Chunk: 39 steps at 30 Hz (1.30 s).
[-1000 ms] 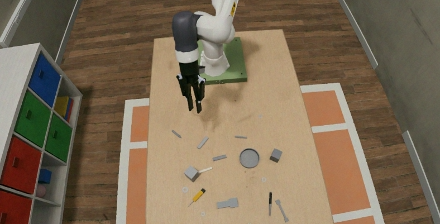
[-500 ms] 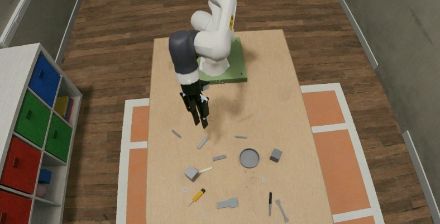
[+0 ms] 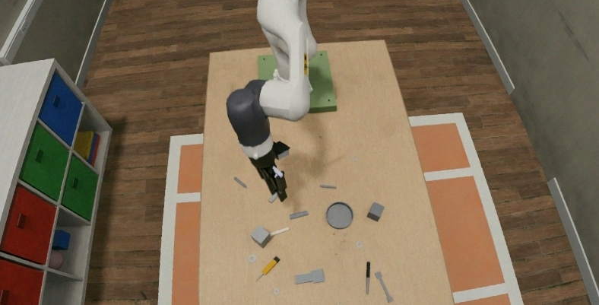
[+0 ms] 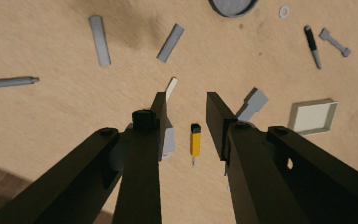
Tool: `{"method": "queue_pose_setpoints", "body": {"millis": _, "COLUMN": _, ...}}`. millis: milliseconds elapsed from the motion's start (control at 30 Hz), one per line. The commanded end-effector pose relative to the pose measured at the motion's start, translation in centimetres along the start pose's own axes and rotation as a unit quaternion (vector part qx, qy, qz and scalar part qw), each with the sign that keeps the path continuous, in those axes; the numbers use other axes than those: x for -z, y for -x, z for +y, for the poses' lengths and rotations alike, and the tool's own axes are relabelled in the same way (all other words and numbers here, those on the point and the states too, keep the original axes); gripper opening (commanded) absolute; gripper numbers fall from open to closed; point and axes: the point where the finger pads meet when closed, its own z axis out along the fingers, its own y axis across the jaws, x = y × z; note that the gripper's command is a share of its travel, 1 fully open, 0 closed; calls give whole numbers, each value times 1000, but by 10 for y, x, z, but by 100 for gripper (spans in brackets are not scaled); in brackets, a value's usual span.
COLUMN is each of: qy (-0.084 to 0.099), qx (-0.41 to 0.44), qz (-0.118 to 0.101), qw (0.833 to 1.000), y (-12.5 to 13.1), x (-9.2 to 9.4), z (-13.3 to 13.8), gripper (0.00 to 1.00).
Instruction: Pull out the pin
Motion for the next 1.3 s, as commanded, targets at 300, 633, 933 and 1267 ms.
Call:
{"method": "queue_pose_setpoints", "body": {"millis": 300, "qy": -85, "qx": -178, "qz": 0, "qw": 980, "y": 38, "x": -73, "z": 5, "gripper": 31}}
{"method": "queue_pose_setpoints", "body": {"millis": 633, "qy": -125, "qx": -233, "qz": -11, "qw": 964, "y": 49, "x": -117, "z": 4, "gripper": 31}}
{"method": "queue_pose_setpoints", "body": {"millis": 933, "qy": -133, "qx": -242, "qz": -14, "qw": 961, "y": 51, "x": -128, "z": 4, "gripper": 31}}
{"method": "queue_pose_setpoints", "body": {"millis": 1267, "qy": -134, "qx": -243, "qz": -15, "qw": 961, "y": 52, "x": -129, "z": 3, "gripper": 31}}
